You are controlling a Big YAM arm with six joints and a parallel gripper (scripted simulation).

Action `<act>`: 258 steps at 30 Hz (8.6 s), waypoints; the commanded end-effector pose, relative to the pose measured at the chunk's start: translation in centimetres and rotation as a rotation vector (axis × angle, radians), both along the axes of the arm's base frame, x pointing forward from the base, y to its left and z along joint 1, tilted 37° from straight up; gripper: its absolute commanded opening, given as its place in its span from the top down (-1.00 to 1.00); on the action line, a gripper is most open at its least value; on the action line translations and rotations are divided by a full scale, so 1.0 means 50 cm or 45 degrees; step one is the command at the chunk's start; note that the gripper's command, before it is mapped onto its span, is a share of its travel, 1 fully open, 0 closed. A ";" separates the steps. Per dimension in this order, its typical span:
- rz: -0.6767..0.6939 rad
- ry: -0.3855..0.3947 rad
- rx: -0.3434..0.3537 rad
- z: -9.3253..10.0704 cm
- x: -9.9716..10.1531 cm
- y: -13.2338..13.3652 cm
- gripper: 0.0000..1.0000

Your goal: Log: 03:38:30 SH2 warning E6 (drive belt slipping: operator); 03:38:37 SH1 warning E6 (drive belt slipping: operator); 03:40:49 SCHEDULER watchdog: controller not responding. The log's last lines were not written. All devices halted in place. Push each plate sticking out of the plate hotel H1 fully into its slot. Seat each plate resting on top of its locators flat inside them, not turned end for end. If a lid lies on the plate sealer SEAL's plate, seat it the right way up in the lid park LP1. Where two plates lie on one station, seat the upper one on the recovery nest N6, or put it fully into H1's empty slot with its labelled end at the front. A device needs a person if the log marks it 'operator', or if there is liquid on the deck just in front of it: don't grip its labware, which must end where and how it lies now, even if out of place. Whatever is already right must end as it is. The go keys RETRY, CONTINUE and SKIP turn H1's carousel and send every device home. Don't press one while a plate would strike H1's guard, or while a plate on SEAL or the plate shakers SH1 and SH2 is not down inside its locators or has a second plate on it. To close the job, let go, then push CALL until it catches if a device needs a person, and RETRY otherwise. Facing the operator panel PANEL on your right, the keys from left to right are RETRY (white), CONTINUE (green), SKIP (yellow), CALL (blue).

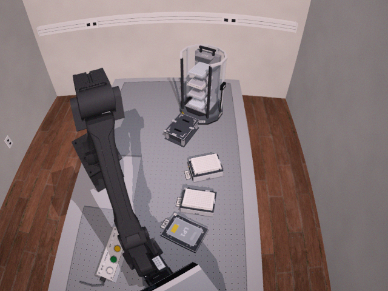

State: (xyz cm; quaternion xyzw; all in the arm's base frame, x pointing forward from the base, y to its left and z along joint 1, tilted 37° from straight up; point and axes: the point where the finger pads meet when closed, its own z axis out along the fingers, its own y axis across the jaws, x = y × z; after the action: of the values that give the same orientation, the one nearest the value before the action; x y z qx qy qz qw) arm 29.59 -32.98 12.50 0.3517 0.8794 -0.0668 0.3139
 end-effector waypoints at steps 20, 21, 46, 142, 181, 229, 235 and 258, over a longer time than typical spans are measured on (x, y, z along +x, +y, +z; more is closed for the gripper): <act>0.002 -0.006 -0.003 -0.011 0.012 -0.001 -0.68; 0.003 -0.006 -0.002 -0.011 0.013 -0.002 -0.68; 0.002 -0.007 -0.002 -0.017 0.017 -0.005 -0.68; -0.005 -0.014 -0.027 0.027 -0.010 -0.003 -1.00; -0.003 -0.035 -0.059 0.170 -0.066 0.042 -1.00; -0.311 -0.090 0.071 0.149 -0.214 0.133 -1.00; -0.311 -0.088 0.071 0.125 -0.244 0.144 -1.00; -0.312 -0.069 0.099 0.042 -0.342 0.191 -1.00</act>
State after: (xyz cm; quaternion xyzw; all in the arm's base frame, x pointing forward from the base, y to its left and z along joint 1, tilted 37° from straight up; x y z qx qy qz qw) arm 13.29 -23.72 14.68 0.4767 0.8188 -0.0552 0.3151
